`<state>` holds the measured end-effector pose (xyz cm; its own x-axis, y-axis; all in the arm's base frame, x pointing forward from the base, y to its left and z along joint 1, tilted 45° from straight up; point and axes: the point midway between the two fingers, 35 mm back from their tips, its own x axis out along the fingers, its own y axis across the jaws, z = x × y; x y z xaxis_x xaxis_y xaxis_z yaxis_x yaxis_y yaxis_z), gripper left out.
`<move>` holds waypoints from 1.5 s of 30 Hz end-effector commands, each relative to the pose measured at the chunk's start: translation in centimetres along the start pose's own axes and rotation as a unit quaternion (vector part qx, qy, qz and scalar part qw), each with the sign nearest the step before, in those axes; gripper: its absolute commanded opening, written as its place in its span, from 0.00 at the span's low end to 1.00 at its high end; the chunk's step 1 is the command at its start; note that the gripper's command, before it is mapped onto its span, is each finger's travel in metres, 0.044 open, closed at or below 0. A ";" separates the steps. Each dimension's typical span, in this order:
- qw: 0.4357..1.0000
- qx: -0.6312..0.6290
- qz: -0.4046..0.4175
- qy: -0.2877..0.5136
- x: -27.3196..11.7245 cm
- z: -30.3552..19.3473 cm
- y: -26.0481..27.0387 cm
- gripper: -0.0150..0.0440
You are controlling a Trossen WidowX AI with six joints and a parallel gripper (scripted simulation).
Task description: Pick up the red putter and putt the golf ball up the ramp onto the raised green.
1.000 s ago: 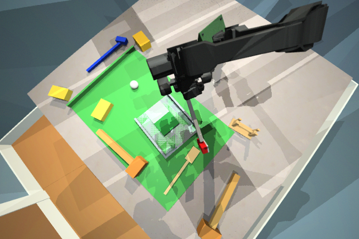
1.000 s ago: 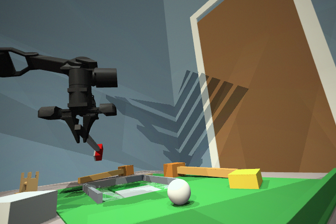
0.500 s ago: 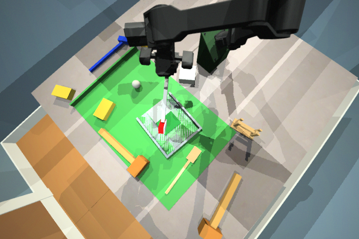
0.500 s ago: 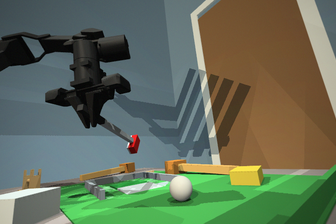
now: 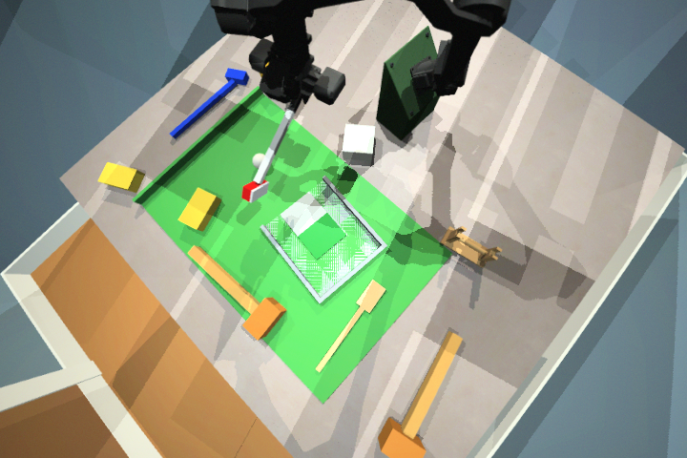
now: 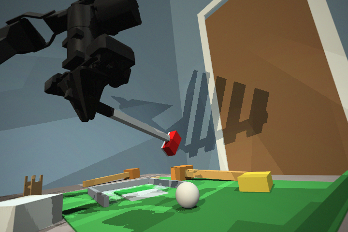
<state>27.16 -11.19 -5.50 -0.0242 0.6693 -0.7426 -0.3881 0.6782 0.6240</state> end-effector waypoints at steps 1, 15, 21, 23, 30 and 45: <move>0.998 0.060 0.003 0.004 0.4 -2.3 -2.3 0.25; 0.982 0.190 0.015 0.013 1.6 -8.1 -6.2 0.25; 0.982 0.190 0.015 0.013 2.9 -8.1 -6.2 0.25; 0.982 0.190 0.015 0.013 4.1 -8.1 -6.2 0.25; 0.982 0.190 0.015 0.013 5.7 -8.2 -6.0 0.25; 0.982 0.190 0.016 0.013 7.7 -8.2 -6.0 0.25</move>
<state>21.89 -13.36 -16.33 -0.0564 0.6770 -0.7338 -0.0230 0.7339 0.6789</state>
